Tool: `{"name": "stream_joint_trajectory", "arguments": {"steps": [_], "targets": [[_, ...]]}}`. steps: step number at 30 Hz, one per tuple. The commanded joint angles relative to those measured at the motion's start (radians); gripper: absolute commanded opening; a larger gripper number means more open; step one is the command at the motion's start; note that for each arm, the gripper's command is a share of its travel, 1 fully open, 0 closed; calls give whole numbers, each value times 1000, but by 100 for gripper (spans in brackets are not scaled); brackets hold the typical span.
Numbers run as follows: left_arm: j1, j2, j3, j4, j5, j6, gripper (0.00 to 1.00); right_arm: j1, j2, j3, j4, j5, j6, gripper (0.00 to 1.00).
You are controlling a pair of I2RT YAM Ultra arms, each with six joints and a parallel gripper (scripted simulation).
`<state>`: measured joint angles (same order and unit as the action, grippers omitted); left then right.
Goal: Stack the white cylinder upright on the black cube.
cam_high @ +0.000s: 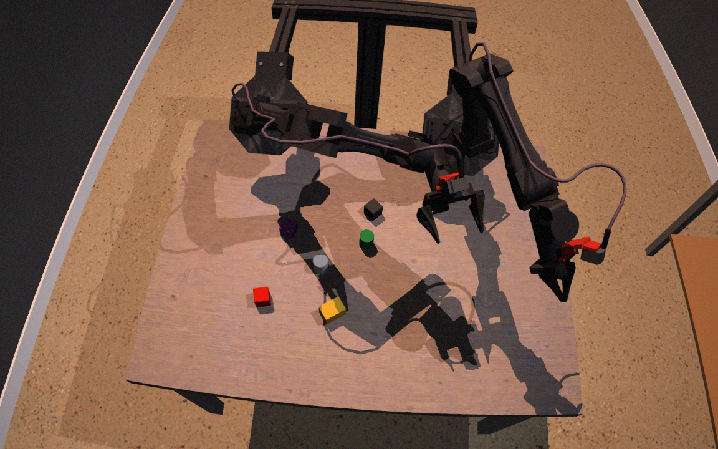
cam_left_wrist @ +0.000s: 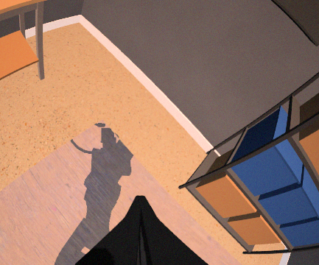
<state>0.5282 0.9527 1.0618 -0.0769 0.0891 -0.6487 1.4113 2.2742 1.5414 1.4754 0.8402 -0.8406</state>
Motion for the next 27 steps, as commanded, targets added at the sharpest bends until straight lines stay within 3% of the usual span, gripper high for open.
{"name": "stream_joint_trajectory", "arguments": {"steps": [1, 19, 27], "targets": [[3, -13, 14, 5, -7, 2, 0, 24, -15, 10, 2, -15, -1, 100], [0, -5, 5, 4, 0, 0, 0, 9, -10, 5, 15, 9, 6, 100], [0, -5, 5, 4, 0, 0, 0, 19, -101, -160, 48, 103, 66, 100]]}}
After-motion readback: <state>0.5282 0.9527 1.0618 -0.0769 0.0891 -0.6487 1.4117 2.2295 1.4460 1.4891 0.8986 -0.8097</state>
